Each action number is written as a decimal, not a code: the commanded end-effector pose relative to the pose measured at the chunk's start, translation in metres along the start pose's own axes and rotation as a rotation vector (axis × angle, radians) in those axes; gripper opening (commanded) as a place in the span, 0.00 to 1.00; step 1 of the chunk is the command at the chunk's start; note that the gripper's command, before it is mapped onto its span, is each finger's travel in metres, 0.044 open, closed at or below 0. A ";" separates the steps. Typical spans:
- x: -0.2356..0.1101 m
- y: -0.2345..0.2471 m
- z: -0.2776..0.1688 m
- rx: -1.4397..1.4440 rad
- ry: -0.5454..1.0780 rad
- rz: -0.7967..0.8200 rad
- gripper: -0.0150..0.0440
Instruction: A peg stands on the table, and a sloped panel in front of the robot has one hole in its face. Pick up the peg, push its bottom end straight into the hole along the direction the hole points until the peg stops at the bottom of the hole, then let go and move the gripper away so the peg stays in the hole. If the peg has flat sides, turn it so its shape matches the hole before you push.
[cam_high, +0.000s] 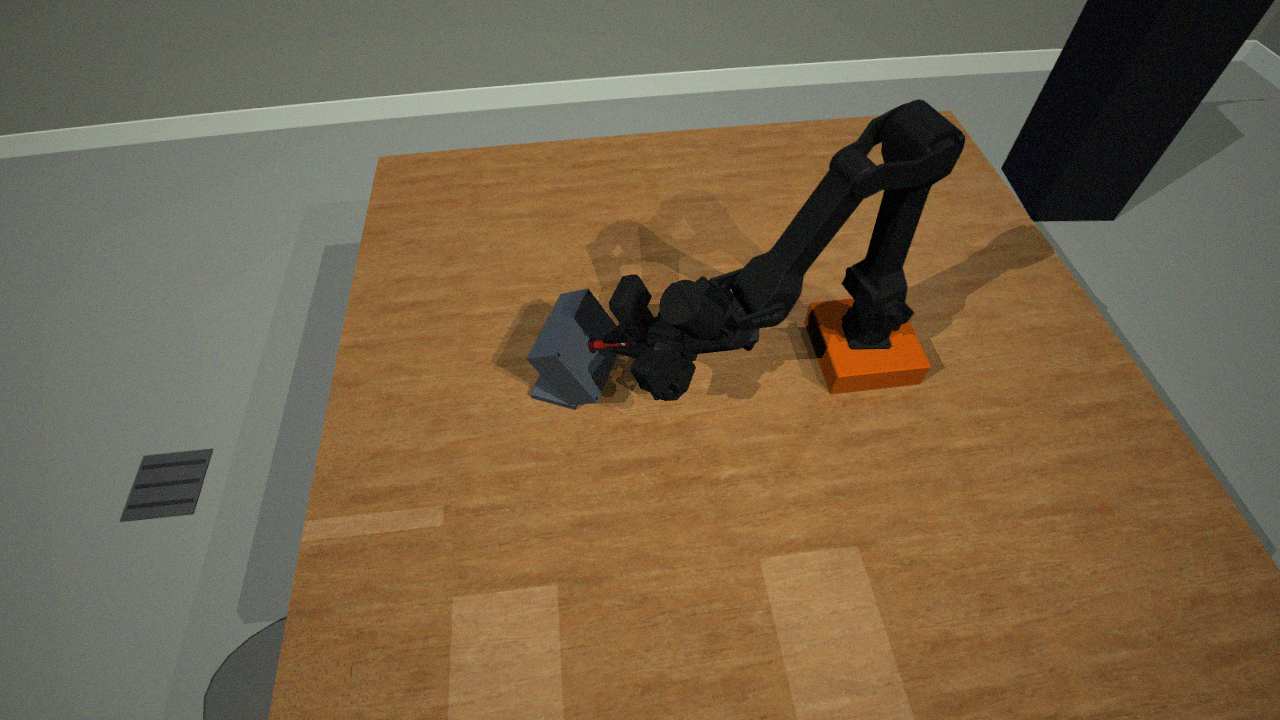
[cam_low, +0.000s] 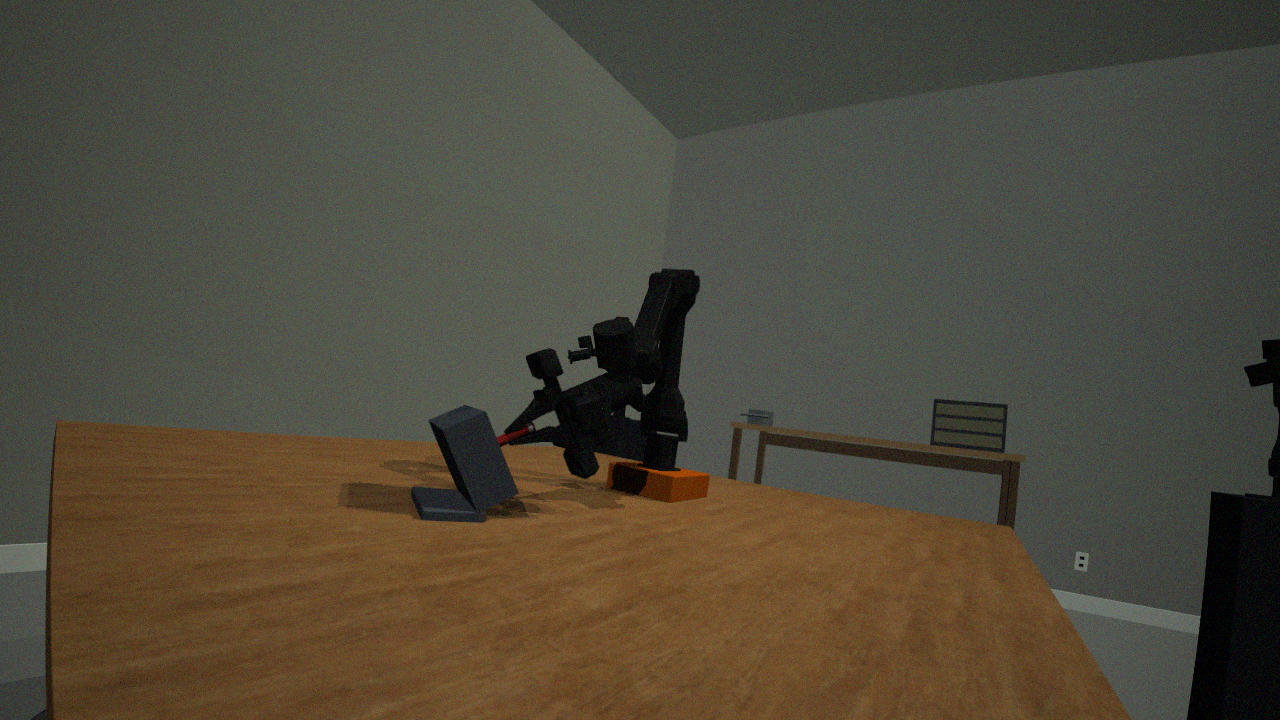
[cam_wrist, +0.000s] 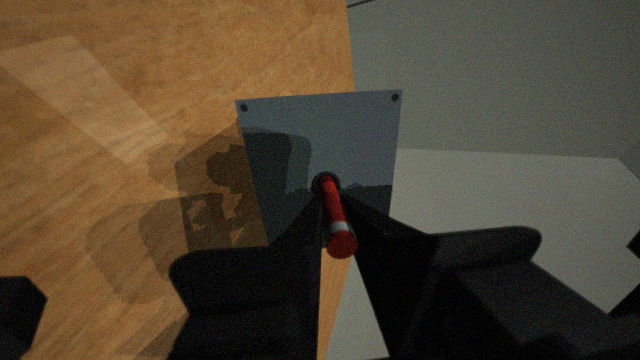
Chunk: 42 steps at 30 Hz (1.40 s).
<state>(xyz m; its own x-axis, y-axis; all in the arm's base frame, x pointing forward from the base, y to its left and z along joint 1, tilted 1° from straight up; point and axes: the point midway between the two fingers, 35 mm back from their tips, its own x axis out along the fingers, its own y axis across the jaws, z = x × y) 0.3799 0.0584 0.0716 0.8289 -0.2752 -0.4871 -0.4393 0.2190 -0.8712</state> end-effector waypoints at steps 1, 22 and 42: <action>0.004 0.001 0.001 -0.006 -0.002 0.001 0.25; 0.010 0.000 0.000 -0.001 0.001 0.000 0.25; 0.008 0.000 0.000 -0.001 0.001 0.001 0.92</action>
<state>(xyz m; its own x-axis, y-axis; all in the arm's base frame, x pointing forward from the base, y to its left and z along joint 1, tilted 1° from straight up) 0.3879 0.0564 0.0667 0.8284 -0.2747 -0.4881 -0.4407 0.2181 -0.8708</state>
